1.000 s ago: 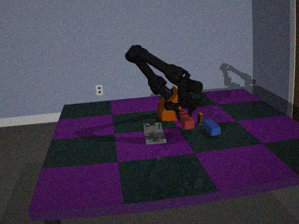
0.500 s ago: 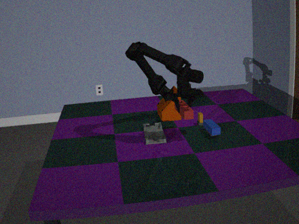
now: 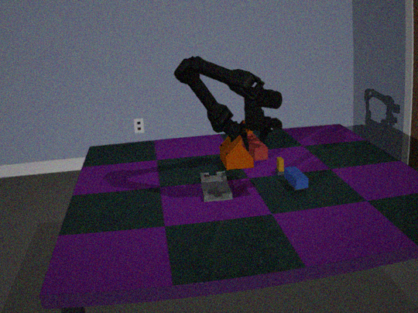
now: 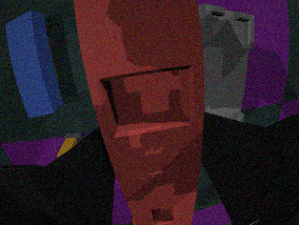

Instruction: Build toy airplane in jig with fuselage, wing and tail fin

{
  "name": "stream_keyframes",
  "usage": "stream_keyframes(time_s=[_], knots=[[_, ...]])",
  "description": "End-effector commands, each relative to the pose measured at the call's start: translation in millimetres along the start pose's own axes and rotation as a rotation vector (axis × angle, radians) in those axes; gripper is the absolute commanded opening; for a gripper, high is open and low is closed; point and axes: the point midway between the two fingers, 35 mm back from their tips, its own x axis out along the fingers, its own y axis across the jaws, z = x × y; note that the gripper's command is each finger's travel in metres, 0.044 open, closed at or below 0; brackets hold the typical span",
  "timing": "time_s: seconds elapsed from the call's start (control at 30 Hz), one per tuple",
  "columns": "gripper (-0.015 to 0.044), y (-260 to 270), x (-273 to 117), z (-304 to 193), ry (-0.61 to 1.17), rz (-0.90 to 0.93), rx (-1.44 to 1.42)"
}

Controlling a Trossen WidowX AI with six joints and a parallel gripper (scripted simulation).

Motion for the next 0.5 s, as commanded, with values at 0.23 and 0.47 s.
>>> stream_keyframes(time_s=[0.23, 0.47], knots=[[0.0000, -31, 11, 7, -0.007, 0.023, 0.022], [0.0000, -51, 20, 8, -0.009, 0.029, 0.034]])
